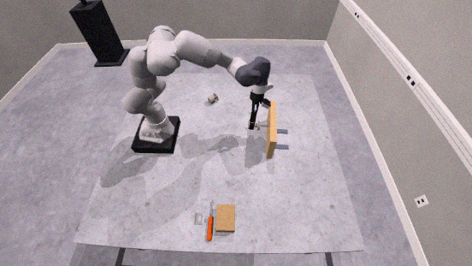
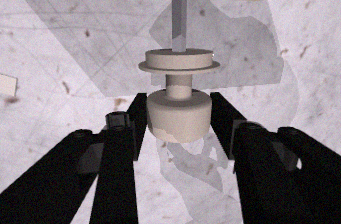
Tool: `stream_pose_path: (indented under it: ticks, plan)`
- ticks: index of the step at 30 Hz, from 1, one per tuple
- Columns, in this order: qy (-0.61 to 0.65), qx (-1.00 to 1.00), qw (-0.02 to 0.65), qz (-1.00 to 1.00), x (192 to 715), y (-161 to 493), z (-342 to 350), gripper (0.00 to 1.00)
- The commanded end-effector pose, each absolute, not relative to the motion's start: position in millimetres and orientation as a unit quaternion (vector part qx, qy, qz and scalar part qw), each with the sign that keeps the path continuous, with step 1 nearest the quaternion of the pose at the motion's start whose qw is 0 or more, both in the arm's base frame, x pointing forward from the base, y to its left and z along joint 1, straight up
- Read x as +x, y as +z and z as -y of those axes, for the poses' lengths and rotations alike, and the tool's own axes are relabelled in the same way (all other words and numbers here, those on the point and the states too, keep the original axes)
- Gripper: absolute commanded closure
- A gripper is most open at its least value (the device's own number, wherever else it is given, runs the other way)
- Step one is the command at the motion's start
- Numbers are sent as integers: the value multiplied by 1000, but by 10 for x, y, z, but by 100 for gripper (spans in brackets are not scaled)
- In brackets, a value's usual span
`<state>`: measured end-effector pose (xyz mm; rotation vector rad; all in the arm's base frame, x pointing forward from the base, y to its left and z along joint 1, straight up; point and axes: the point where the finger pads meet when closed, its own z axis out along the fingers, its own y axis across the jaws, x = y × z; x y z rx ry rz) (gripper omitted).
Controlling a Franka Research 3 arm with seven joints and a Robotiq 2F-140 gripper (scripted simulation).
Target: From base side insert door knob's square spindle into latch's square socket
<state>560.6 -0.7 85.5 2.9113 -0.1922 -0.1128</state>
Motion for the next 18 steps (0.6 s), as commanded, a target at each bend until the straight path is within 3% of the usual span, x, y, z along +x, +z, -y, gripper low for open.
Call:
stream_pose_path:
  ticks: [1, 18]
  plan:
    - [-37, 991, 112, 66, 5626, 869, 13, 58]
    - [-37, 991, 112, 66, 5665, 869, 19, 58]
